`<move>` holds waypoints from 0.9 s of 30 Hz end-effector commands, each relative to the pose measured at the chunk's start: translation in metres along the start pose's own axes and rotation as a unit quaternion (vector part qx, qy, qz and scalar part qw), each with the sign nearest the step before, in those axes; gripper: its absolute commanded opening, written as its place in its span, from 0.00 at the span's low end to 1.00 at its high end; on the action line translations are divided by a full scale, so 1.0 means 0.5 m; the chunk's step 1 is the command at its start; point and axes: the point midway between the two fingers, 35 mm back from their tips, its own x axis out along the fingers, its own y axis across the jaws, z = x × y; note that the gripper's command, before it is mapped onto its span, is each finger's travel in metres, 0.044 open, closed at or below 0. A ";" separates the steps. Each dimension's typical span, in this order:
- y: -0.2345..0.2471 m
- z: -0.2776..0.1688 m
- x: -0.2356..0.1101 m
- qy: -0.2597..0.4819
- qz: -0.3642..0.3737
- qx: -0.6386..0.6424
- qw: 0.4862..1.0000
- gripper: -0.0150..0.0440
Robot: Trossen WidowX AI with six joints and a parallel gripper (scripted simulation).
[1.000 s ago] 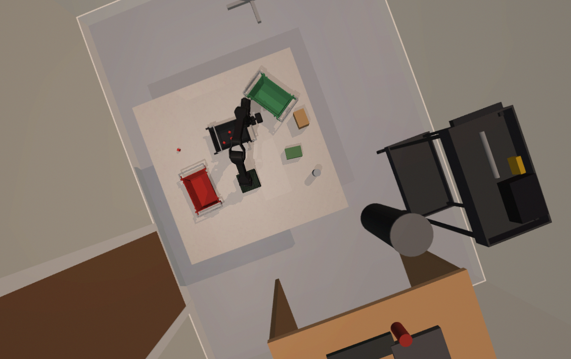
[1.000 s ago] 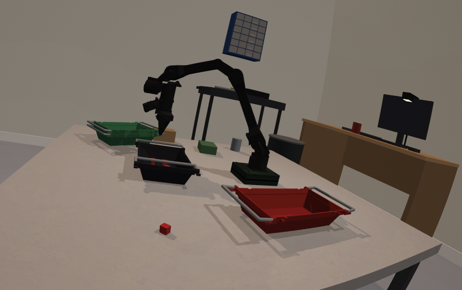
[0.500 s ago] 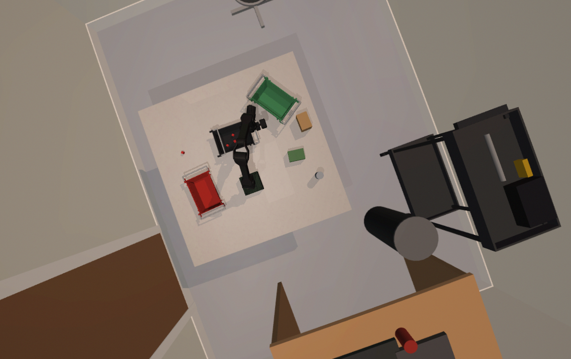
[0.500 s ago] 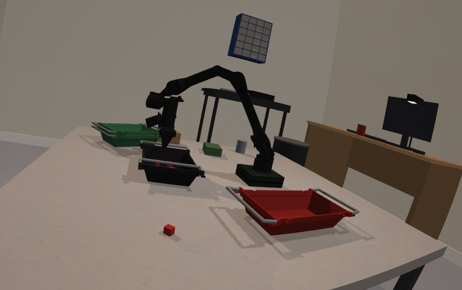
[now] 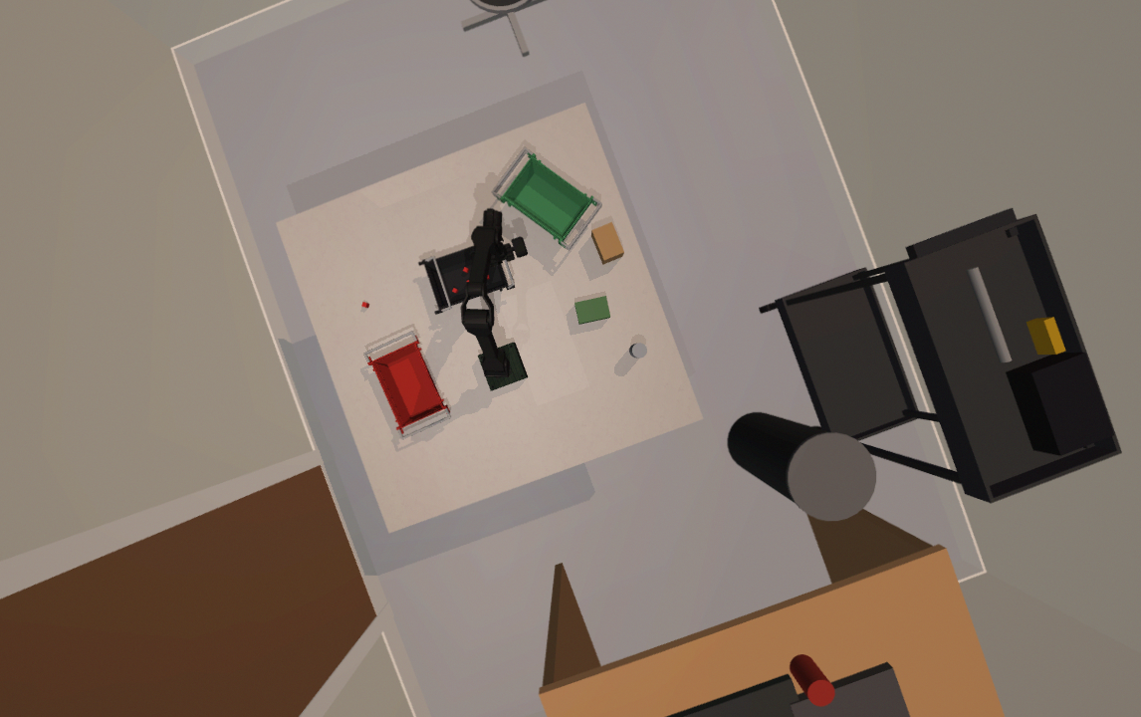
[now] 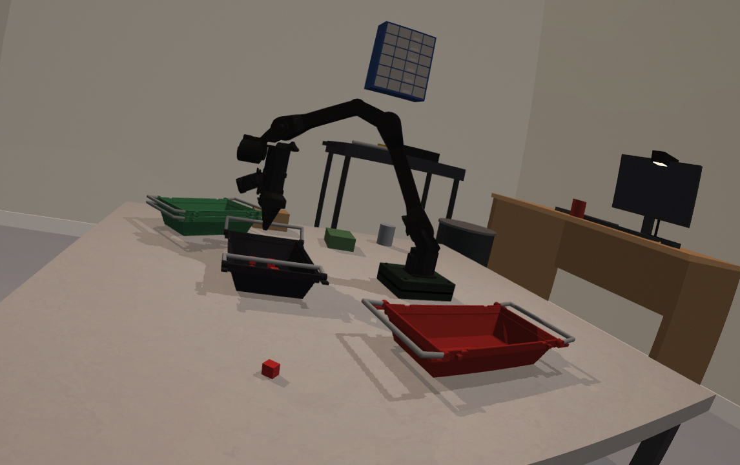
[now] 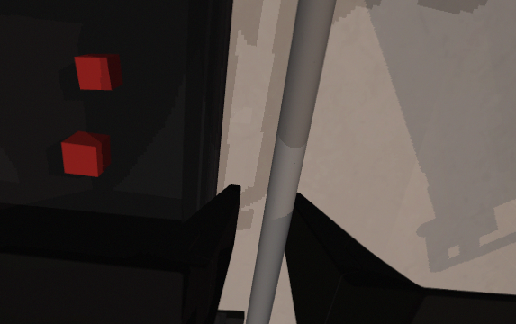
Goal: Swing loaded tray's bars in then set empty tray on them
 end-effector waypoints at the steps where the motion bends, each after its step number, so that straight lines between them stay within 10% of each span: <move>1: 0.040 0.005 -0.002 -0.001 0.010 -0.006 1.000 0.40; 27: 0.105 0.007 -0.041 0.000 0.014 -0.006 1.000 0.40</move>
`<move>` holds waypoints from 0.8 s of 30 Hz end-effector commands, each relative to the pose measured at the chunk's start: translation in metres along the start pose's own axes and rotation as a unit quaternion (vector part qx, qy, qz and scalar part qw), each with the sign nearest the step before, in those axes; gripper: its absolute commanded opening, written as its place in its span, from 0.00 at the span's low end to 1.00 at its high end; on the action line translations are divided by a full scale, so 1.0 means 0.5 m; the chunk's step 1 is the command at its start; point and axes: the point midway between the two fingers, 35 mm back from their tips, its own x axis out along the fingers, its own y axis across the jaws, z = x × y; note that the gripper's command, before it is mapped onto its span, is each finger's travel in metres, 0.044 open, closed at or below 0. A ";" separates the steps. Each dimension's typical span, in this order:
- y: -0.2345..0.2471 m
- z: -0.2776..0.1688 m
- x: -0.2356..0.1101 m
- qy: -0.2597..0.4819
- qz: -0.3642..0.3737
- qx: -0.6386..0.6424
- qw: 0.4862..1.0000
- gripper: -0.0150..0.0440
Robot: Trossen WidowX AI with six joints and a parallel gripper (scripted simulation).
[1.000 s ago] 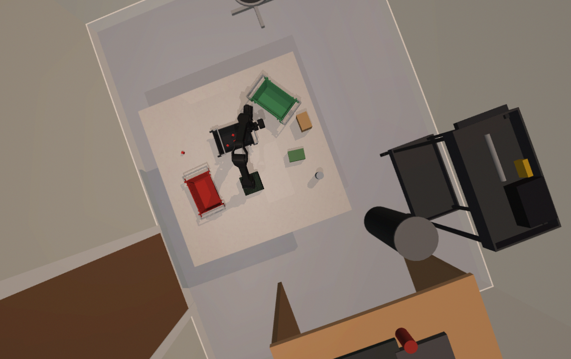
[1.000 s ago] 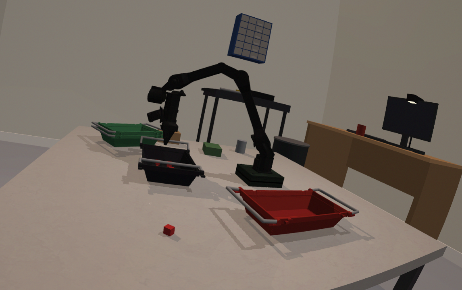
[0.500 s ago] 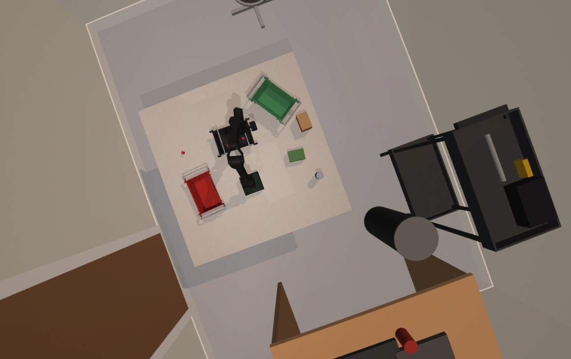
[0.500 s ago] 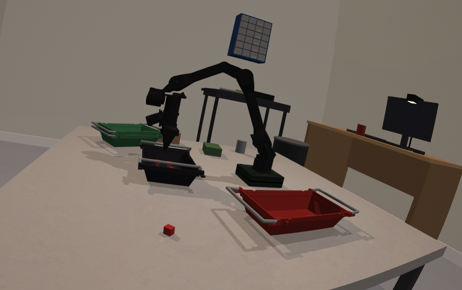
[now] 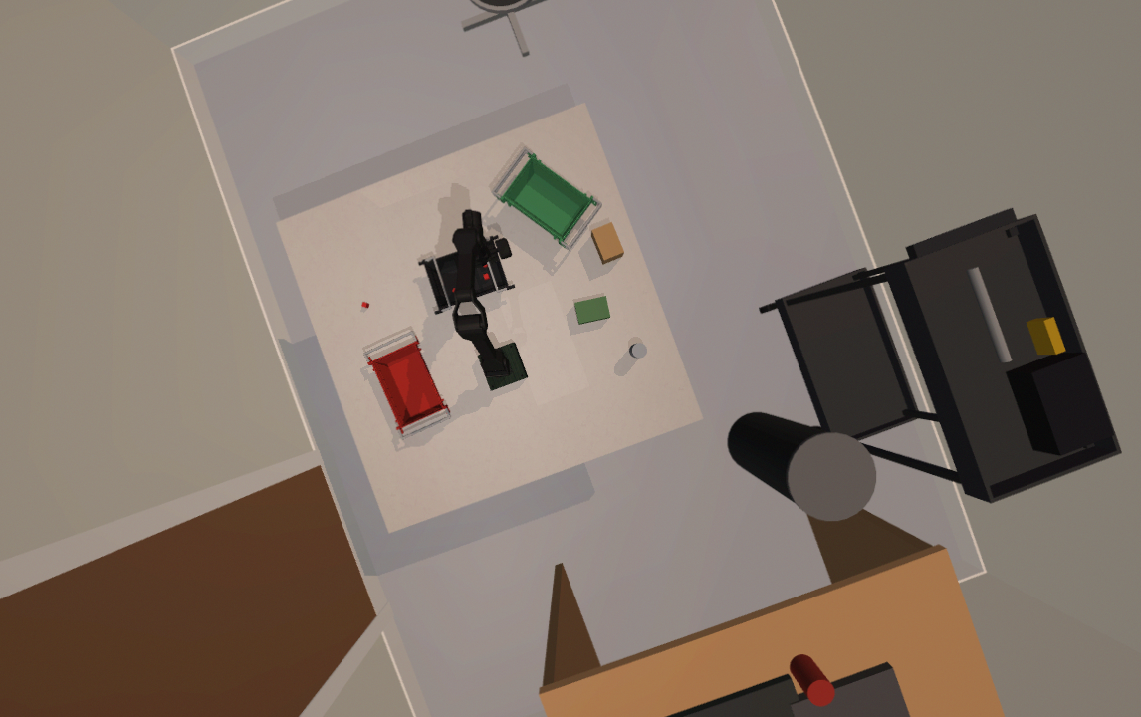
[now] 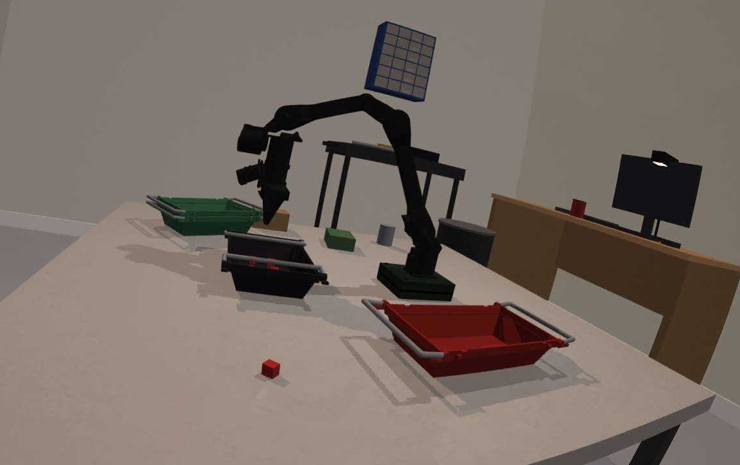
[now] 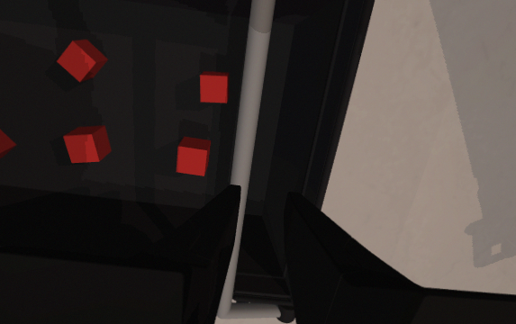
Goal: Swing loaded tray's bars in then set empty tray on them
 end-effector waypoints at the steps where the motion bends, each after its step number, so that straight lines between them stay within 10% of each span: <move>1: 0.001 -0.002 0.008 0.005 0.001 0.000 1.000 0.40; 19: 0.001 -0.002 0.008 0.005 0.001 0.000 1.000 0.40; 24: 0.001 -0.002 0.008 0.005 0.001 0.000 1.000 0.25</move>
